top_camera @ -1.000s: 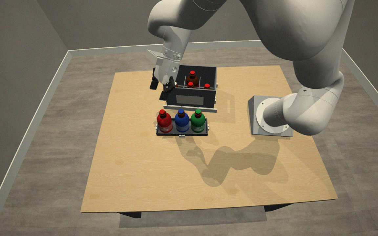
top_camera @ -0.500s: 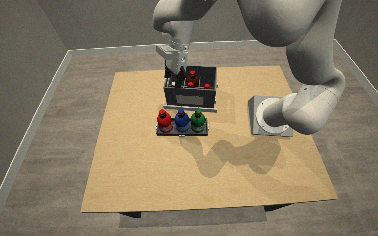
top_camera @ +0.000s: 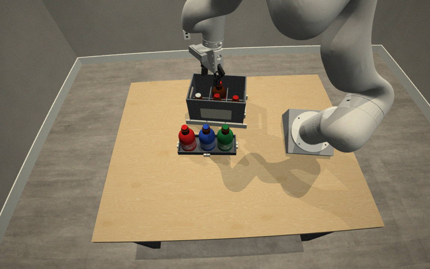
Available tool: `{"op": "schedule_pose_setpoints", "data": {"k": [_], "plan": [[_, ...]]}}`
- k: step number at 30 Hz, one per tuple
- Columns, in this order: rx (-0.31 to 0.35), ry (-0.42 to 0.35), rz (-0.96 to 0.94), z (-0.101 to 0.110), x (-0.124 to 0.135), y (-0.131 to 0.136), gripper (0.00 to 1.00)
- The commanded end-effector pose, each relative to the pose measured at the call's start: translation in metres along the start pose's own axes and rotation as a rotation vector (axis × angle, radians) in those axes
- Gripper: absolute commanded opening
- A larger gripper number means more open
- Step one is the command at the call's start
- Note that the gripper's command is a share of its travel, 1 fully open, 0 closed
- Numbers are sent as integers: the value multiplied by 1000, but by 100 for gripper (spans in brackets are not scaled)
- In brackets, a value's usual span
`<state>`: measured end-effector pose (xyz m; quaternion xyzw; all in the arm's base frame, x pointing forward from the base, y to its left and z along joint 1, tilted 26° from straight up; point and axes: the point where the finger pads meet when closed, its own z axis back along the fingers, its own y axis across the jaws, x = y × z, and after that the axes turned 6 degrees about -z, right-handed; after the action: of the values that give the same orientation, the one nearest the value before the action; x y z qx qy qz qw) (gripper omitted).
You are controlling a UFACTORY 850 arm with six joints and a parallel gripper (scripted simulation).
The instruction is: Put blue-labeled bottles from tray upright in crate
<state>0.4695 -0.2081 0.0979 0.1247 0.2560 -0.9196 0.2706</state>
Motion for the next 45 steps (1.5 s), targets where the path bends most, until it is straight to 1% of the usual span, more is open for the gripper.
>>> {"op": "schedule_pose_setpoints", "data": {"k": [1, 5, 12, 13, 45], "plan": [[29, -78, 22, 2, 35, 22, 100], [51, -127, 41, 4, 60, 37, 100], [54, -133, 43, 5, 63, 39, 100], [54, -133, 43, 5, 63, 39, 0], [54, -133, 43, 5, 63, 39, 0]]}}
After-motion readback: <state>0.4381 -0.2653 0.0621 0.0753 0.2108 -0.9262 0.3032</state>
